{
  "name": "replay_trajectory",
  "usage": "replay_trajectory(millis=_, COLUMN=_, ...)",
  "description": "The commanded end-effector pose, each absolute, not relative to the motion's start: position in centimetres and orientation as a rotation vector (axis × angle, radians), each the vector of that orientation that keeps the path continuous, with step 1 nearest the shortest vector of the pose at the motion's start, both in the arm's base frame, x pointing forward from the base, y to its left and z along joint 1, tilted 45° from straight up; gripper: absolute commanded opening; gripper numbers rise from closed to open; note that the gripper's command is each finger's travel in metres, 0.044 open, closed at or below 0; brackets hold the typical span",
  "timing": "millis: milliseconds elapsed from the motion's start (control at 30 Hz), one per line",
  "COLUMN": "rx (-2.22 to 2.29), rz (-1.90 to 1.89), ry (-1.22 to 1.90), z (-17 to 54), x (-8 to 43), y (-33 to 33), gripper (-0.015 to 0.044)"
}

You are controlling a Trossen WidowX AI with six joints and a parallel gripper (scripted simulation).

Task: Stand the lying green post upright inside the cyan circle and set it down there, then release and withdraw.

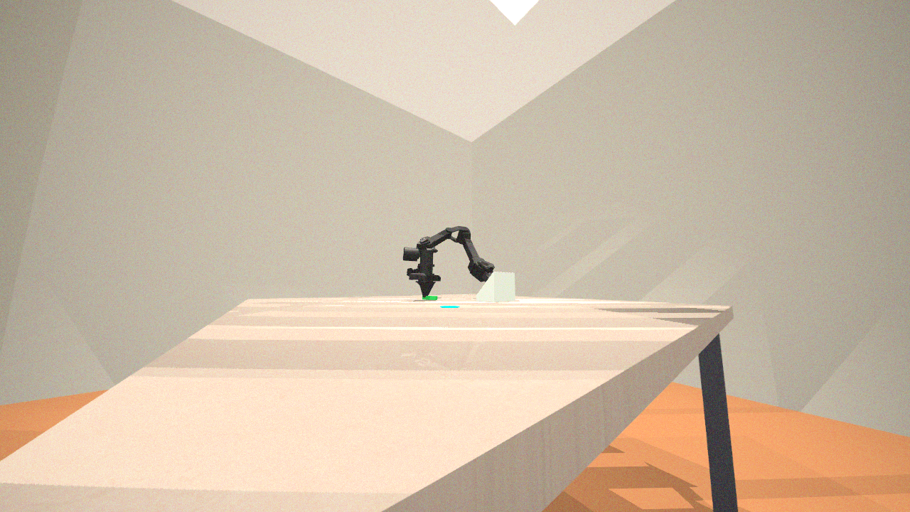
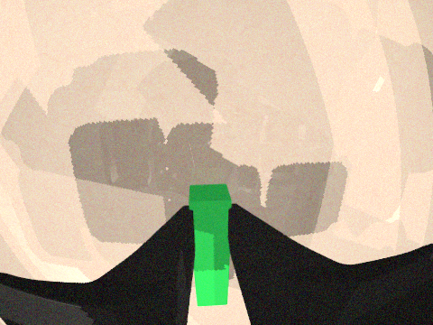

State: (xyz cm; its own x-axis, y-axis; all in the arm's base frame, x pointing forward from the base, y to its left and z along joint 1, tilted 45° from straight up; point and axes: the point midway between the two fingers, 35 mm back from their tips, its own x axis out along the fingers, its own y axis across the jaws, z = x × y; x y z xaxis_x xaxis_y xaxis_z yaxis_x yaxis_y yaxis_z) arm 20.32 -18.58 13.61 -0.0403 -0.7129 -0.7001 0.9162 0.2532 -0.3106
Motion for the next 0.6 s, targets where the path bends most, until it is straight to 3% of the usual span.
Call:
replay_trajectory(millis=0, rx=0.266, rz=-1.302, ry=0.905, z=14.2, x=21.0, y=-18.2, gripper=0.0023)
replay_trajectory(millis=567, rx=0.286, rz=-1.307, ry=0.913, z=15.4, x=21.4, y=-16.6, gripper=0.0023)
